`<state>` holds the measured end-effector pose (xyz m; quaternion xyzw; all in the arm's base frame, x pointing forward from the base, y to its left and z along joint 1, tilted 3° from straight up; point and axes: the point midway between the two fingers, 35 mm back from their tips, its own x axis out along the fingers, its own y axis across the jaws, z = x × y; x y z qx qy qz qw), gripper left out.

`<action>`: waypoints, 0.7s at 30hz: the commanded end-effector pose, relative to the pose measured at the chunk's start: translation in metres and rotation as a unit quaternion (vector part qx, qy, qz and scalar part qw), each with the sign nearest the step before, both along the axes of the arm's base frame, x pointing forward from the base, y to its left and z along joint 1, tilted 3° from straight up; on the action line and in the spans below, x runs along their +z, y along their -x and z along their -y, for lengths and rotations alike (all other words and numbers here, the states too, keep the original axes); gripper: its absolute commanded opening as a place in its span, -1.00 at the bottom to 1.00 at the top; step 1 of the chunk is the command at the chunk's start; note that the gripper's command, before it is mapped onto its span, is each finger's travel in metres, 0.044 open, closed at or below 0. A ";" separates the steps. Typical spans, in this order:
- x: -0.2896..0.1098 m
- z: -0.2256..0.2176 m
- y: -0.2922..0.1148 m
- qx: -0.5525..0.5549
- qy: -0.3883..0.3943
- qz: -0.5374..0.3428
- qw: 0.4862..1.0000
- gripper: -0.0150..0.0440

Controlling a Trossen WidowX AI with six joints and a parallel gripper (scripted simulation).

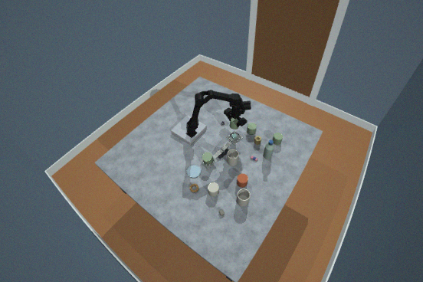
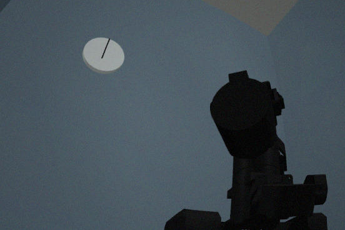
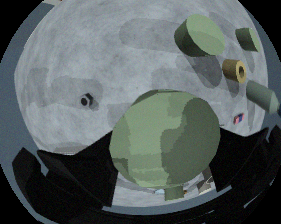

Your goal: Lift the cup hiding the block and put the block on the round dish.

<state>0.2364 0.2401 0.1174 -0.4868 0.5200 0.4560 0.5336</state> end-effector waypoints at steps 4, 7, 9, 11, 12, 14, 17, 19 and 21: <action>-0.028 -0.022 0.037 -0.004 -0.008 0.004 1.000 -0.49; -0.029 -0.023 0.038 -0.004 -0.008 0.004 1.000 -0.49; -0.030 -0.023 0.038 -0.004 -0.008 0.004 1.000 -0.49; -0.034 -0.023 0.038 -0.004 -0.008 0.004 1.000 -0.49; -0.037 -0.023 0.037 -0.004 -0.008 0.004 1.000 -0.49; -0.046 -0.023 0.037 -0.004 -0.008 0.004 1.000 -0.49; -0.061 -0.023 0.036 -0.004 -0.008 0.004 1.000 -0.49; -0.067 -0.023 0.036 -0.004 -0.008 0.004 1.000 -0.49; -0.068 -0.022 0.036 -0.004 -0.008 0.004 1.000 -0.49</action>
